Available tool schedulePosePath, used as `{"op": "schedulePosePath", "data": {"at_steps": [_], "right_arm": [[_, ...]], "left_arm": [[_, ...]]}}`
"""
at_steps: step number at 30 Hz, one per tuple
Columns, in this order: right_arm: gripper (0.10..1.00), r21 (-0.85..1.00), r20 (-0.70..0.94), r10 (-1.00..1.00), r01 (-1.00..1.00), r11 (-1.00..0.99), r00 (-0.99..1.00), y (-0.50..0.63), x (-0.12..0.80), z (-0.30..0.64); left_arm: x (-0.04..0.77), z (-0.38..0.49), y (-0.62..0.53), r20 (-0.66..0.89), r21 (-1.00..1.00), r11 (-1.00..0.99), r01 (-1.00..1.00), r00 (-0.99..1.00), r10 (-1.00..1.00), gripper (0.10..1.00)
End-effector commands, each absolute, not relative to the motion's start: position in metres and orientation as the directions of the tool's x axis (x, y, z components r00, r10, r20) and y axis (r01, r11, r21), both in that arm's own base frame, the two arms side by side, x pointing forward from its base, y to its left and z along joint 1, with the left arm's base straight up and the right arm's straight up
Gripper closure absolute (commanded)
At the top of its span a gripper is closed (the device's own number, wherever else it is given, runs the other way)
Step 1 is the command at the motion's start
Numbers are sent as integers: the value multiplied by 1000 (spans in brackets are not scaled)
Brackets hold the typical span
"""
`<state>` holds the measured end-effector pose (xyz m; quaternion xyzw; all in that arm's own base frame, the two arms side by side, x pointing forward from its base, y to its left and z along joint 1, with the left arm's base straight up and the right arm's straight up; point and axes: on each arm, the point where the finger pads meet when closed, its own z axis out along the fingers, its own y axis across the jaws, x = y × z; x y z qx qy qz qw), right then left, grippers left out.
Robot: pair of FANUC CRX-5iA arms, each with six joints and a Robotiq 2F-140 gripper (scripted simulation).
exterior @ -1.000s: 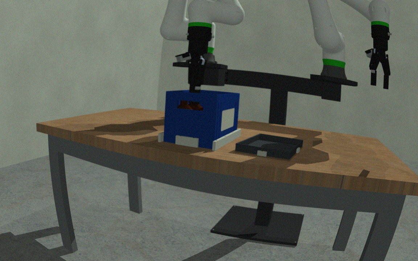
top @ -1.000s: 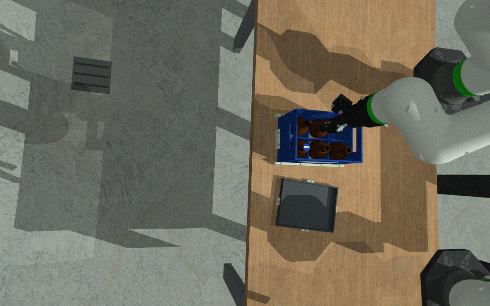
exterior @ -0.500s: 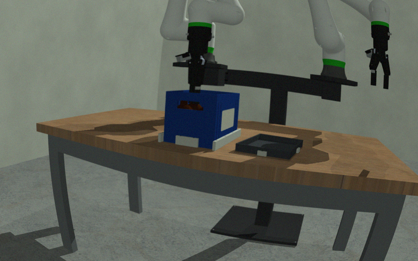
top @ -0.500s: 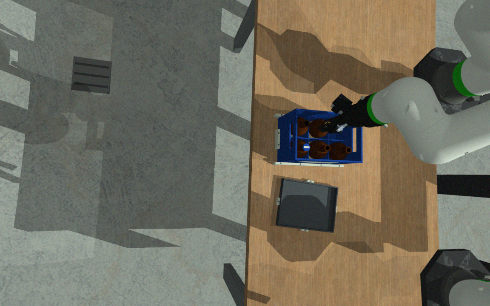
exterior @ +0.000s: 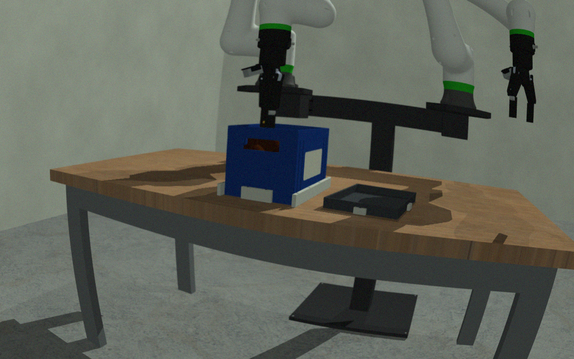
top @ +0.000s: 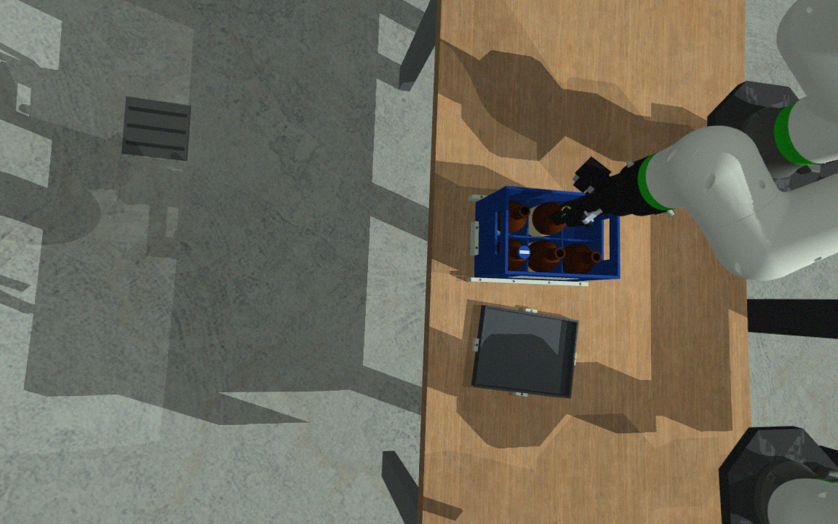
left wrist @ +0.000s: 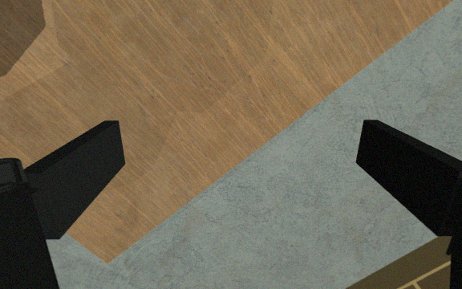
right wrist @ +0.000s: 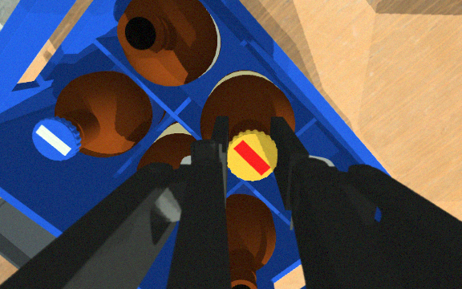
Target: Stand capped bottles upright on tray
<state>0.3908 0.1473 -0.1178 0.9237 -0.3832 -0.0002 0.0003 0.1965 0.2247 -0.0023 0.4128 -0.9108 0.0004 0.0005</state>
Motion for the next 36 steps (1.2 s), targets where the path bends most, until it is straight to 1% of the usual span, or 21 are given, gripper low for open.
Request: {"op": "schedulePosePath", "data": {"at_steps": [1, 36], "right_arm": [[999, -1, 0, -708, -708, -707, 707, 148, 392, -107], [999, -1, 1, -708, -708, -707, 707, 148, 392, -17]], "left_arm": [[197, -2, 225, 0, 0, 659, -752, -659, -752, 98], [197, -2, 225, 0, 0, 659, -752, -659, -752, 98]]}}
